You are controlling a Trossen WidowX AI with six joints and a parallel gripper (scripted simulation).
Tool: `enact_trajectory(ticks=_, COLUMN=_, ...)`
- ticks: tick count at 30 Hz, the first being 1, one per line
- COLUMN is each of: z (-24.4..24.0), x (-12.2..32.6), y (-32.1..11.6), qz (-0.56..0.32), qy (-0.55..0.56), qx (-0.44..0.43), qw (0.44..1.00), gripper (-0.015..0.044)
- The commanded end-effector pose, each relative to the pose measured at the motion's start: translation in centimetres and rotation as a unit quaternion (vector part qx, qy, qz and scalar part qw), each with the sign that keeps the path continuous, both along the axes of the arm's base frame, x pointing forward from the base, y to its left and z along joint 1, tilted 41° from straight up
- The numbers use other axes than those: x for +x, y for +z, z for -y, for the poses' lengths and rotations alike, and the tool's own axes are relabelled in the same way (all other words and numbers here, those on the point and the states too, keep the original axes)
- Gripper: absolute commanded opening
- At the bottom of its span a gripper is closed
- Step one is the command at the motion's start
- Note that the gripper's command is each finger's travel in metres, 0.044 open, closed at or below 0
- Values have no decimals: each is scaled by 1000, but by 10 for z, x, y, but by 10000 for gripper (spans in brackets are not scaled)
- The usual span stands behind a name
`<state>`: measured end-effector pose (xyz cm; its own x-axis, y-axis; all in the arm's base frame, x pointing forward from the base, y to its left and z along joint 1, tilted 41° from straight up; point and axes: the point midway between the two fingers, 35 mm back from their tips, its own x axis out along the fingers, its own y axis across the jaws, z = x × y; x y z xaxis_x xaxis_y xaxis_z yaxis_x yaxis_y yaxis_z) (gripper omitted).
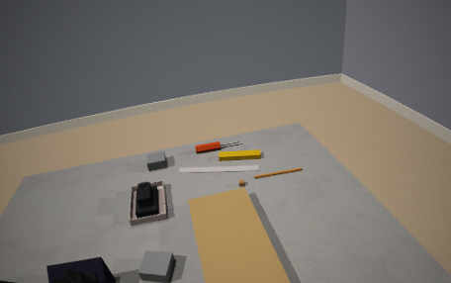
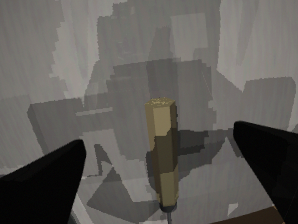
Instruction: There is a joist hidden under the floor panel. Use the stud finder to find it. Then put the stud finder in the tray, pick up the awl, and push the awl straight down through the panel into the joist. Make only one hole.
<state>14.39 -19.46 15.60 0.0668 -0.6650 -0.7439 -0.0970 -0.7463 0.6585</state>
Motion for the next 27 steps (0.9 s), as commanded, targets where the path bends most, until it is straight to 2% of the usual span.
enact_trajectory(ticks=1, z=4, x=-1, y=-7, qz=-3, qy=3, qx=3, qw=1000, gripper=440)
enact_trajectory(ticks=6, z=7, x=-1, y=-10, qz=-3, qy=3, qx=2, qw=1000, gripper=440)
enact_trajectory(ticks=20, z=7, x=-1, y=-10, qz=-3, qy=3, qx=2, qw=1000, gripper=72)
enact_trajectory(ticks=27, z=7, x=-1, y=-10, qz=-3, qy=3, qx=2, qw=1000, gripper=26)
